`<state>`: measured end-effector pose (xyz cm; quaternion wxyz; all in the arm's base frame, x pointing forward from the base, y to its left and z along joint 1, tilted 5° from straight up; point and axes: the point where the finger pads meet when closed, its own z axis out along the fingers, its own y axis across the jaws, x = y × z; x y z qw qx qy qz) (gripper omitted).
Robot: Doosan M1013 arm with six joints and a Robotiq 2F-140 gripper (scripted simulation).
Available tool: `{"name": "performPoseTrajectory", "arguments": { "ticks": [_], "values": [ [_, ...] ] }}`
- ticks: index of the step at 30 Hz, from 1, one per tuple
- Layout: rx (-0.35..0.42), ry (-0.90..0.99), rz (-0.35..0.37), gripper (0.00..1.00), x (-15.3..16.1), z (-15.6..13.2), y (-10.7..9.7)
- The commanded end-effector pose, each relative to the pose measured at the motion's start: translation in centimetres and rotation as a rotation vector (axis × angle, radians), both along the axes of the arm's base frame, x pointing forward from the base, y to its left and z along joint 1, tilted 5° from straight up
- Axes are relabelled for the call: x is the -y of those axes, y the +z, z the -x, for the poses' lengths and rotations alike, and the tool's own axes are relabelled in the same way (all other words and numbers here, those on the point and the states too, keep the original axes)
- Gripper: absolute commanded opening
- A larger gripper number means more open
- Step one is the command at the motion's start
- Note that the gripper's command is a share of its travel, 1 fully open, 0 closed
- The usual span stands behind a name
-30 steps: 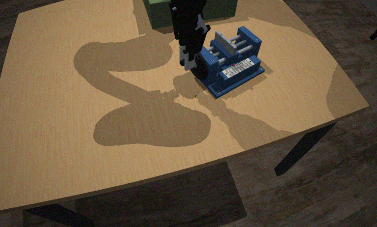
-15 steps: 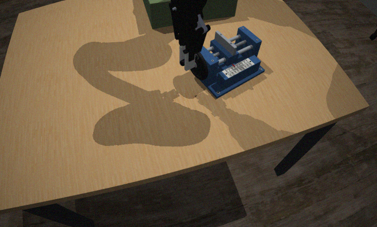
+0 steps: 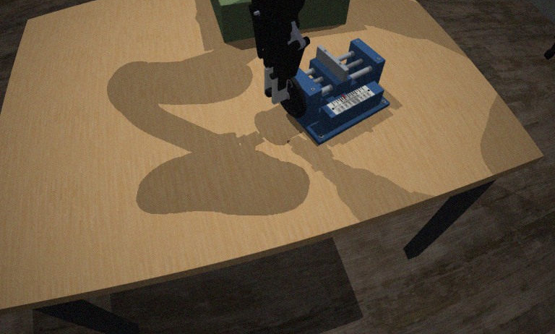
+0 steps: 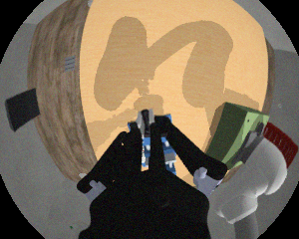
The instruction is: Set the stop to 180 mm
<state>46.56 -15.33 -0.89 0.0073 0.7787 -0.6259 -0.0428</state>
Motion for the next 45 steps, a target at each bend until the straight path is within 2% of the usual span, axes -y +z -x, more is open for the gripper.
{"name": "performPoseTrajectory", "arguments": {
  "ticks": [1,45],
  "values": [
    [0.001,0.000,0.000,0.04,0.0,-0.1,0.0],
    [0.001,0.000,0.000,0.04,-0.4,-1.5,-0.8]
  ]
}}
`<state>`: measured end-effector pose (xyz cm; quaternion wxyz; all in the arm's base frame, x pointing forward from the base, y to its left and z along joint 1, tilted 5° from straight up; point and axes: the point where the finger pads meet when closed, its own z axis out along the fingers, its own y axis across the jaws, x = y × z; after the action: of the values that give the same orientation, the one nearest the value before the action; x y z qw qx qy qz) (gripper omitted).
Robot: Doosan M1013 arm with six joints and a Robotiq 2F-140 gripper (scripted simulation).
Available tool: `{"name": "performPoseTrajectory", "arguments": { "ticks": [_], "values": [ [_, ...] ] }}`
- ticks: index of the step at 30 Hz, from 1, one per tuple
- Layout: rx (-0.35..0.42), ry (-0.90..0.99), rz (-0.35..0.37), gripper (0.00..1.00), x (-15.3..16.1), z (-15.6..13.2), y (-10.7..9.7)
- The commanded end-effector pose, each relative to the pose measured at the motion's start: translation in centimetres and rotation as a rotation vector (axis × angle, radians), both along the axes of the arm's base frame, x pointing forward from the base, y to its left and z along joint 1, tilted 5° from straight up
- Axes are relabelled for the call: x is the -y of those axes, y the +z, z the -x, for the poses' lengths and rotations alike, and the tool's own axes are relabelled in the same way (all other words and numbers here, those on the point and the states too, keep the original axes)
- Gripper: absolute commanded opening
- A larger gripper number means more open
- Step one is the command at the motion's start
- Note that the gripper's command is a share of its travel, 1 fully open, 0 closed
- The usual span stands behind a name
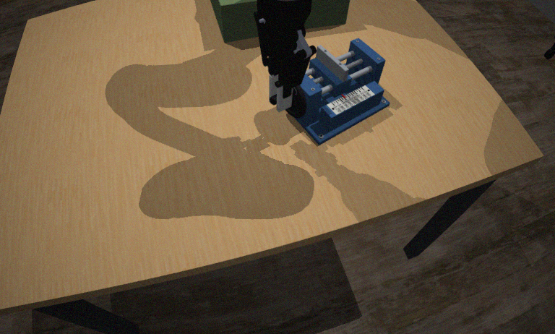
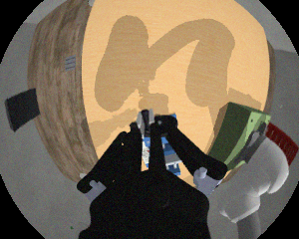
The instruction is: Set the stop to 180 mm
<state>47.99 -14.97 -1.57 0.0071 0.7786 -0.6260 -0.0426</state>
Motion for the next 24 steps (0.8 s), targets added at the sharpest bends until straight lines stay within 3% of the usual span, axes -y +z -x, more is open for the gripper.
{"name": "performPoseTrajectory", "arguments": {
  "ticks": [1,24],
  "values": [
    [0.000,0.000,0.000,0.04,0.0,-0.1,-0.1],
    [0.000,0.000,0.000,0.04,-0.3,-1.1,-1.6]
  ]
}}
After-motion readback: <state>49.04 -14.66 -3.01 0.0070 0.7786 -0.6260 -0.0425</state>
